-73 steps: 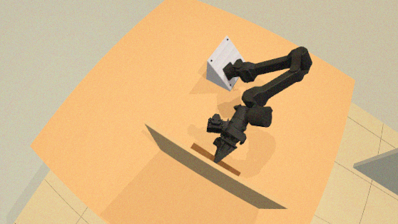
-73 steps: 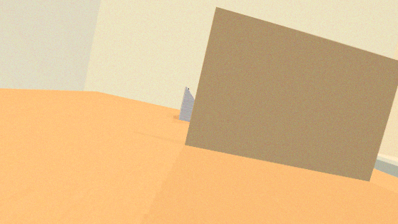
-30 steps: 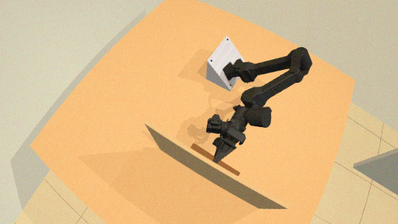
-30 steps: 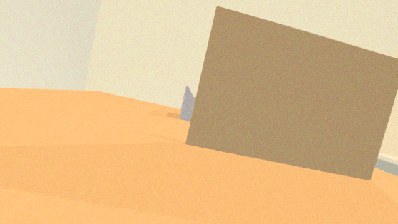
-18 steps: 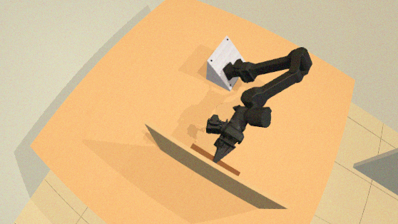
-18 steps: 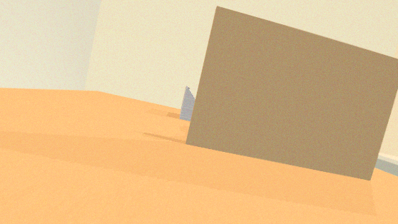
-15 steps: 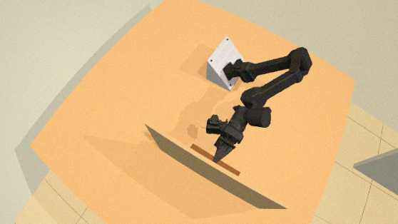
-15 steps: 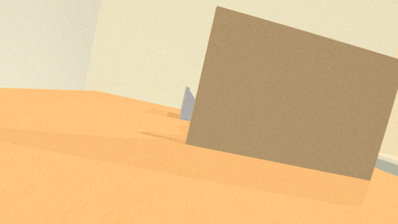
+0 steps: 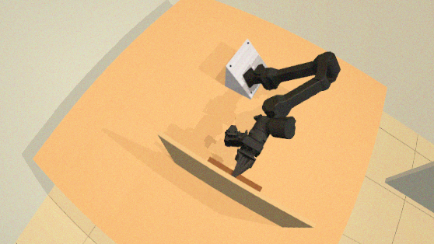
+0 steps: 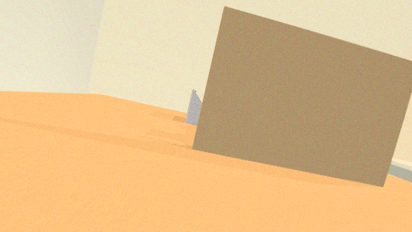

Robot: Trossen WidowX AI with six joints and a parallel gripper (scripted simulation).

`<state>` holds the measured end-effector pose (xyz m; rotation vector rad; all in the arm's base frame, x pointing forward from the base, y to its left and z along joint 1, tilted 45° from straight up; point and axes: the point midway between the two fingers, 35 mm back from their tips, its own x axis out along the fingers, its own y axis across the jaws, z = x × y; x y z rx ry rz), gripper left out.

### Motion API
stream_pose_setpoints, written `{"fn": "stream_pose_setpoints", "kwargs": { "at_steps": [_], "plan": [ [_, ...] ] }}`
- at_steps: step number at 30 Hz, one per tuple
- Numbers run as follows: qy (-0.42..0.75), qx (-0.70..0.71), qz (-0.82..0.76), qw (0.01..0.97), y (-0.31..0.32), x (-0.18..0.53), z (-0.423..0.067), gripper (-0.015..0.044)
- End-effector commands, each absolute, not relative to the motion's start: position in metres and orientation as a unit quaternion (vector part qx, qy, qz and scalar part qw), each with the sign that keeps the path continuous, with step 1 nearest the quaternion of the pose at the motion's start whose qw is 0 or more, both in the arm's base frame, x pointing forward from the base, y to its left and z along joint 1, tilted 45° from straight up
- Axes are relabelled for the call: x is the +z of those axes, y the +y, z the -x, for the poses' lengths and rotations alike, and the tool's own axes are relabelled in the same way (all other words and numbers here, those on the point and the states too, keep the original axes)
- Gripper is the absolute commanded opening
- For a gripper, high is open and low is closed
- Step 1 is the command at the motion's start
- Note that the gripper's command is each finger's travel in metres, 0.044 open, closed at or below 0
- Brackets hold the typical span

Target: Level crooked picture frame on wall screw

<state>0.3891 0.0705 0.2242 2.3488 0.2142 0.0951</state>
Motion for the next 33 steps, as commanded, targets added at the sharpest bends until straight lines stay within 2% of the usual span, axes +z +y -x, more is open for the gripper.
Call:
{"fn": "stream_pose_setpoints", "kwargs": {
  "at_steps": [1, 11, 16, 27, 33],
  "plan": [
    [0.083, 0.037, -0.924, 0.371, 0.071, 0.224, -0.389, 0.0],
    [0.084, 0.037, -0.921, 0.379, 0.071, 0.224, -0.389, 0.026],
    [0.084, 0.037, -0.919, 0.383, 0.07, 0.226, -0.383, 0.026],
    [0.078, 0.041, -0.889, 0.449, 0.055, 0.224, -0.295, 0.026],
    [0.076, 0.046, -0.887, 0.453, 0.047, 0.234, -0.29, 0.026]
  ]
}}
